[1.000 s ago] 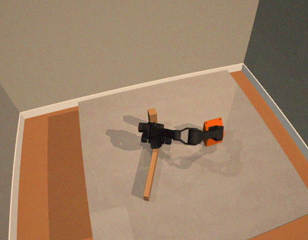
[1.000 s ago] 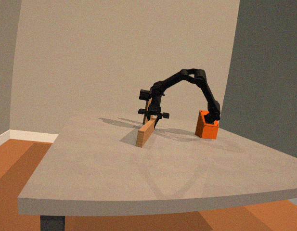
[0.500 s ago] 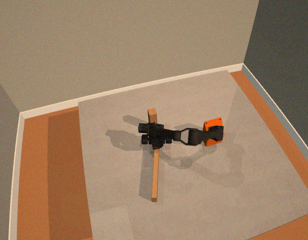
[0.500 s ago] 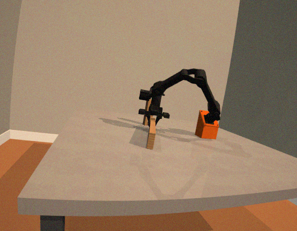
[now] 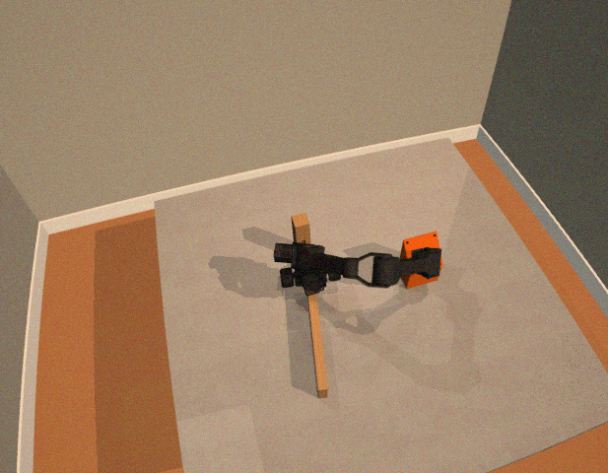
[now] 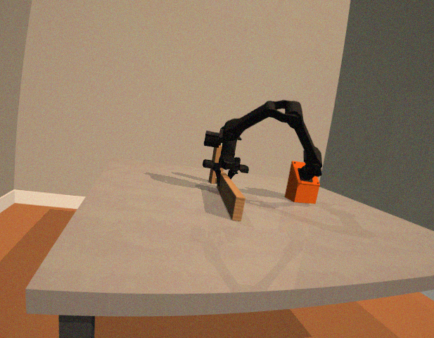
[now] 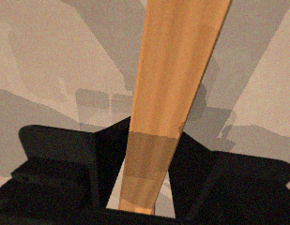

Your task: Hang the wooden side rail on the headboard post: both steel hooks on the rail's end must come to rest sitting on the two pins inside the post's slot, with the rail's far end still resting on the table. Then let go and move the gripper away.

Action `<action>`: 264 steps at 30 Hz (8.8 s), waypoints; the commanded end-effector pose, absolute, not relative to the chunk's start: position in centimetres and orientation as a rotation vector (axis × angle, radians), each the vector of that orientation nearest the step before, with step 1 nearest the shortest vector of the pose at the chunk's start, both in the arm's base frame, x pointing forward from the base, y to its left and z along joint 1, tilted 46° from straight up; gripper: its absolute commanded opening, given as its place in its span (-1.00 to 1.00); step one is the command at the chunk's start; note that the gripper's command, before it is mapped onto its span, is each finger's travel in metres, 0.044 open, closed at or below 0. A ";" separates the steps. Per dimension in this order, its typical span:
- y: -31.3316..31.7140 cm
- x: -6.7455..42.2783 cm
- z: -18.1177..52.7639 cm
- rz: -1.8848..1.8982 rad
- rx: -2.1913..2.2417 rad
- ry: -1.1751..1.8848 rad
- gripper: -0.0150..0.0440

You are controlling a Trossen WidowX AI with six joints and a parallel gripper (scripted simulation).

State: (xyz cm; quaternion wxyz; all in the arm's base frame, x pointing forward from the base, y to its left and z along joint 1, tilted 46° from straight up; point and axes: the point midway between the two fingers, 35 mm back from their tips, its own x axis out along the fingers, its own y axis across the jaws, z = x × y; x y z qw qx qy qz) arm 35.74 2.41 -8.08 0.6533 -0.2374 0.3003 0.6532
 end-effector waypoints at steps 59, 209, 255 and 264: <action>2.1 34.4 -7.7 1.548 -0.670 0.553 -0.49; 0.4 34.4 -6.2 1.548 -0.671 0.553 -0.49; 0.1 34.2 -6.6 1.548 -0.671 0.553 -0.49; 0.0 34.3 -6.6 1.548 -0.671 0.554 -0.49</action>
